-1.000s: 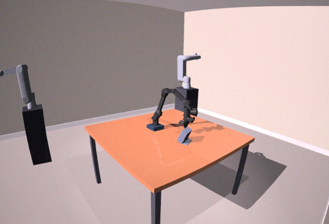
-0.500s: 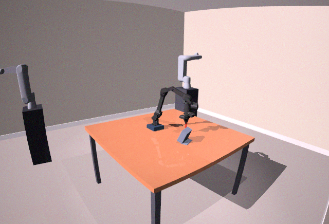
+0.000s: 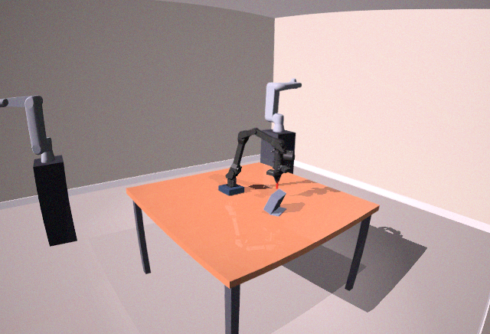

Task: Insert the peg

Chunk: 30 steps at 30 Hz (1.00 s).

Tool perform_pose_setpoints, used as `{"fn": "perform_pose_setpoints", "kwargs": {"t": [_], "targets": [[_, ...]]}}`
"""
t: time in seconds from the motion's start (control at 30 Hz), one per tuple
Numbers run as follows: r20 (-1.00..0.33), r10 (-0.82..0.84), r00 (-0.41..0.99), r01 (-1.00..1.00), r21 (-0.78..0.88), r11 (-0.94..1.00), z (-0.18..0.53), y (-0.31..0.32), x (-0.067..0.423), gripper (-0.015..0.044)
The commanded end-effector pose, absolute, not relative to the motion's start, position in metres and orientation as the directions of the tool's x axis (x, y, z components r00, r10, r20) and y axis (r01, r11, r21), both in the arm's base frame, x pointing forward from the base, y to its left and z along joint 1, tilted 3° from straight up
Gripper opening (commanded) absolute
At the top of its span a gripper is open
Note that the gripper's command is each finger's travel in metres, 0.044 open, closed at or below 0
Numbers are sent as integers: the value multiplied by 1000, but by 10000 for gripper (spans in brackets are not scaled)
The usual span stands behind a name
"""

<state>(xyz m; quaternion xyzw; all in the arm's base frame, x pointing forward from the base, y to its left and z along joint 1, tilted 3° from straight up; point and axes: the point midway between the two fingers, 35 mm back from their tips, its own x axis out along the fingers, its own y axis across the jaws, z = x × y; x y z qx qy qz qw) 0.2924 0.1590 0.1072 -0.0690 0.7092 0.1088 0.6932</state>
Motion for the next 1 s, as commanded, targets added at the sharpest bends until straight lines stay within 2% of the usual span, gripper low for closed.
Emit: {"fn": "perform_pose_setpoints", "kwargs": {"t": [0.0,0.97], "targets": [[-997,83,-12,-224,83,971,109,155,295,0],[-974,220,60,-77,215,974,99,127,311,0]]}}
